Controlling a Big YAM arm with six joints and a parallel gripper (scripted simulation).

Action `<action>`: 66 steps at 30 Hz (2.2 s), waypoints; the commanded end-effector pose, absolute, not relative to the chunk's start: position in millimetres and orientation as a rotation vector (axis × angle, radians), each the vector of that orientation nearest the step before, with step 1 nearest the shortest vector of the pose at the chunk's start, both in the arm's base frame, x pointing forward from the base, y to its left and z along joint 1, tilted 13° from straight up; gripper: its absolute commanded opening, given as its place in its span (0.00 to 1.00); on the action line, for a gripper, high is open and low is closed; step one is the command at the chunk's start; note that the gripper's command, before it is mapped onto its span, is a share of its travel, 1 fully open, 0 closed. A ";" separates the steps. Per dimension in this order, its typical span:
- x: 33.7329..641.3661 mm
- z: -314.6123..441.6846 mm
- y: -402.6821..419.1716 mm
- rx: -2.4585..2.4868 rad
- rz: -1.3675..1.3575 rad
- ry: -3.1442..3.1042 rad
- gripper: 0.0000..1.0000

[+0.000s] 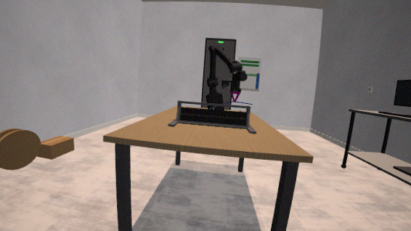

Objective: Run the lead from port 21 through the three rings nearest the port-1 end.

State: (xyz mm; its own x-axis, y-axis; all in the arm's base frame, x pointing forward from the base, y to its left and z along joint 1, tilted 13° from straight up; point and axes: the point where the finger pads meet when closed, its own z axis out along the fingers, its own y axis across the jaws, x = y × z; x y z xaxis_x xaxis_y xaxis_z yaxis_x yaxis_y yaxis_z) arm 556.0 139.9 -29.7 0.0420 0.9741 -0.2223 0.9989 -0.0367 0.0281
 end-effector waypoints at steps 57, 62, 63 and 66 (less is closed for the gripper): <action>569.5 -106.4 118.3 2.128 -0.170 2.036 0.00; 567.8 -112.8 116.3 2.131 -0.180 2.038 0.00; 566.5 -115.8 115.9 2.132 -0.187 2.039 0.00; 566.6 -115.3 116.0 2.131 -0.184 2.039 0.00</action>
State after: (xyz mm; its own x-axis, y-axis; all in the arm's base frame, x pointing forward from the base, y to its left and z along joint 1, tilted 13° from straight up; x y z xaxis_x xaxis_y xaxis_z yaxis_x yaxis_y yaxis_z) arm 560.0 122.3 -113.6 0.0421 0.9749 -0.2187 0.9988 -0.0355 0.0341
